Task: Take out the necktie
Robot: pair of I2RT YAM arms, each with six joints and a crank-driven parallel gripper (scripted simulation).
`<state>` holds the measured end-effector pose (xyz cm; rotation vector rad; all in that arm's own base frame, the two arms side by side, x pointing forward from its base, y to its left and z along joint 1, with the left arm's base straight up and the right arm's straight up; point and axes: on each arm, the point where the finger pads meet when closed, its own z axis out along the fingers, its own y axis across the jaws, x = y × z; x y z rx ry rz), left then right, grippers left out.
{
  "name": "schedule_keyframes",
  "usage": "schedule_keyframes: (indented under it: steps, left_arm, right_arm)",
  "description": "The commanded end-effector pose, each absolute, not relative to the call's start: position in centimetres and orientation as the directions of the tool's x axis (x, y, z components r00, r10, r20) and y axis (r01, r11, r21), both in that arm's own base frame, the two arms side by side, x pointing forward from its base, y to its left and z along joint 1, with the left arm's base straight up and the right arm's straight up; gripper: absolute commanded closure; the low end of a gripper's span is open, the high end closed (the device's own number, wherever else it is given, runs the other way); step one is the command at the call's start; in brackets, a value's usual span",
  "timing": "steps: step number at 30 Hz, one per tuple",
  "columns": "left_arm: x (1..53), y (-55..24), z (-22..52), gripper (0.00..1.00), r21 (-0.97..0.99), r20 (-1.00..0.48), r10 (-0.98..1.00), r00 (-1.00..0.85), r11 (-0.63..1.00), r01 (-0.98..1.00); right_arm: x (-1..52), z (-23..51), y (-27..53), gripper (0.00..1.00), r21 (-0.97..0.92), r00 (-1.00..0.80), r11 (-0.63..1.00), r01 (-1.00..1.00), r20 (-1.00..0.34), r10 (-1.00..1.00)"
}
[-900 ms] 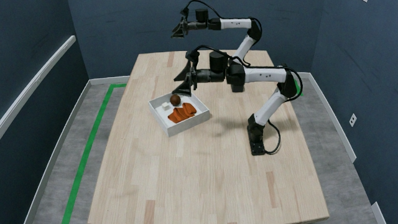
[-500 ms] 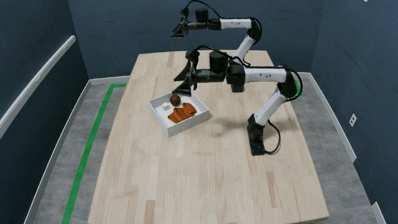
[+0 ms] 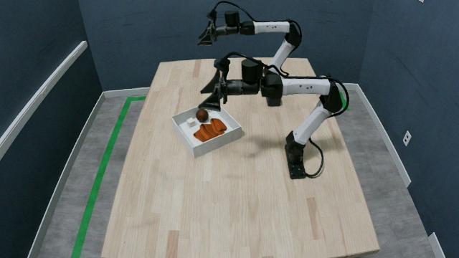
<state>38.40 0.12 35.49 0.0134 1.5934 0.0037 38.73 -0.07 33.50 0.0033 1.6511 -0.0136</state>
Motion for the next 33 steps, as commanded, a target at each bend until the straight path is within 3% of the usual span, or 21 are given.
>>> schedule_keyframes:
  steps: [1,24,33]
  left_arm:
    - [38.4,0.1,35.5,0.0,0.011,-1.0,0.011,-0.023,1.0,0.006]
    - [38.4,0.1,35.5,0.0,0.011,-1.0,0.011,-0.023,1.0,0.006]
    - [38.4,0.1,35.5,0.0,0.011,-1.0,0.011,-0.023,1.0,0.006]
  right_arm:
    - [38.6,33.6,0.7,0.02,-0.029,-0.104,1.0,-0.01,-0.994,-0.03]
    - [37.9,29.1,6.7,0.07,-0.132,-0.391,0.974,-0.182,-0.899,-0.195]
    - [37.4,26.1,10.6,0.09,-0.165,-0.541,0.938,-0.305,-0.78,-0.313]
